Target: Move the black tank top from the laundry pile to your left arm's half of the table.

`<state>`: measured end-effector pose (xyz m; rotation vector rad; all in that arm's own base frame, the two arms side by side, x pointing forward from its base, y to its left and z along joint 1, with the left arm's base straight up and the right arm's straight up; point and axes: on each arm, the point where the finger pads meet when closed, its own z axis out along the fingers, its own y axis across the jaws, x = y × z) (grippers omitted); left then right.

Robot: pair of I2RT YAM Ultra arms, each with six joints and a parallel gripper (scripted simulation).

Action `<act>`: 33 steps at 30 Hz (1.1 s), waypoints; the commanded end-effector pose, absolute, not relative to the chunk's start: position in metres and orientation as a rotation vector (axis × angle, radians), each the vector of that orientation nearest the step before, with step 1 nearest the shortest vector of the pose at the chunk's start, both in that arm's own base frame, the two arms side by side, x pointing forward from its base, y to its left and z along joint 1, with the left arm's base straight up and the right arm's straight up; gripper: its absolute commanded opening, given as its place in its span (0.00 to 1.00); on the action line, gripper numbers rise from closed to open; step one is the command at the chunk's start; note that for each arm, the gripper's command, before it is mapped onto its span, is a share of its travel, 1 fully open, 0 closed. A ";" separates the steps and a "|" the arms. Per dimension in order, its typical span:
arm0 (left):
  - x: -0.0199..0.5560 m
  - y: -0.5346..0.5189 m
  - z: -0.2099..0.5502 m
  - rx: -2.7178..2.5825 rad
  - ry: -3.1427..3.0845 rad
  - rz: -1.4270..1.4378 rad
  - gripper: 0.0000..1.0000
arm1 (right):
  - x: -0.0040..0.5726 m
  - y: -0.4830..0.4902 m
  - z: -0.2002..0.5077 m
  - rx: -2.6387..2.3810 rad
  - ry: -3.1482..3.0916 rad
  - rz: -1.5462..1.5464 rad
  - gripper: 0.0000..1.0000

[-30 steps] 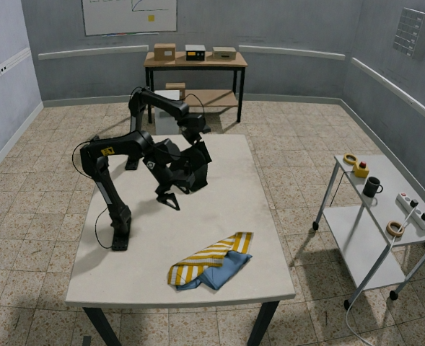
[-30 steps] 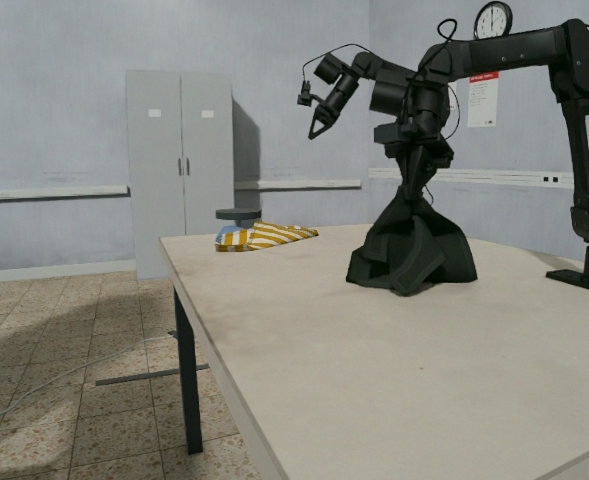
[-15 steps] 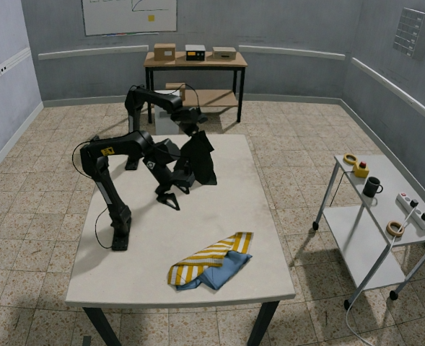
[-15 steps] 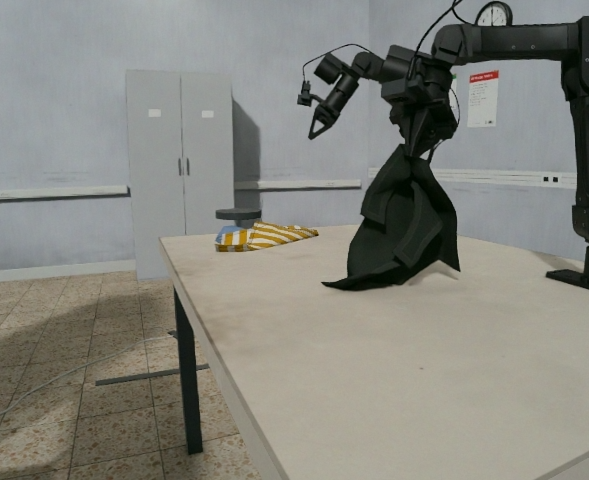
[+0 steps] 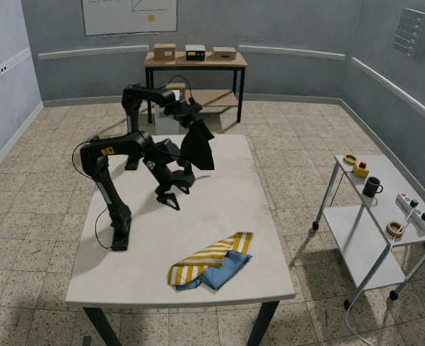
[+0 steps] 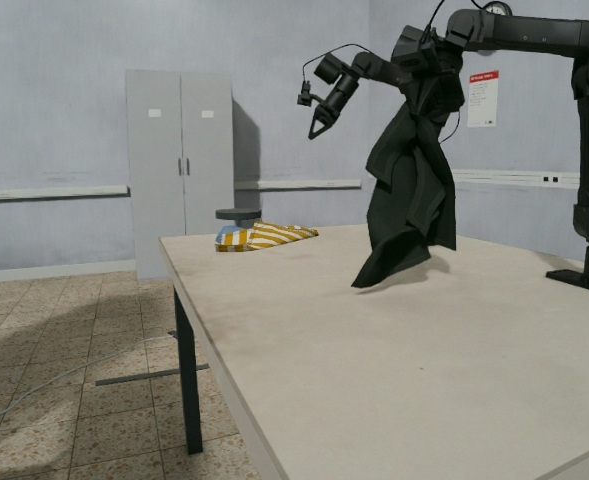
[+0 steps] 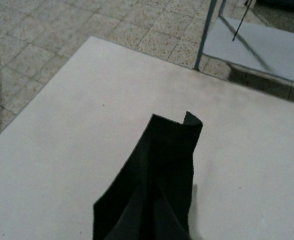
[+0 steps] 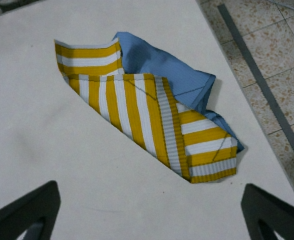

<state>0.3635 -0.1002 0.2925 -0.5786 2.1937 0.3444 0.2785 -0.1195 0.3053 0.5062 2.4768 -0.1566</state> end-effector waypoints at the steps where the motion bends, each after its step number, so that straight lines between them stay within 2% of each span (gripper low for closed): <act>1: 0.356 -0.087 0.320 -0.608 2.112 0.365 0.00 | 0.279 -0.120 0.332 0.481 2.387 -0.175 0.92; 14: 0.338 -0.082 0.373 -0.608 1.944 0.363 0.00 | 0.279 -0.120 0.332 0.481 2.387 -0.175 0.92; 25: 0.333 -0.083 0.383 -0.614 1.928 0.321 0.00 | 0.279 -0.120 0.332 0.481 2.387 -0.175 0.92; 33: 0.355 -0.066 0.371 -0.568 1.965 0.303 0.00 | 0.279 -0.120 0.332 0.481 2.387 -0.175 0.92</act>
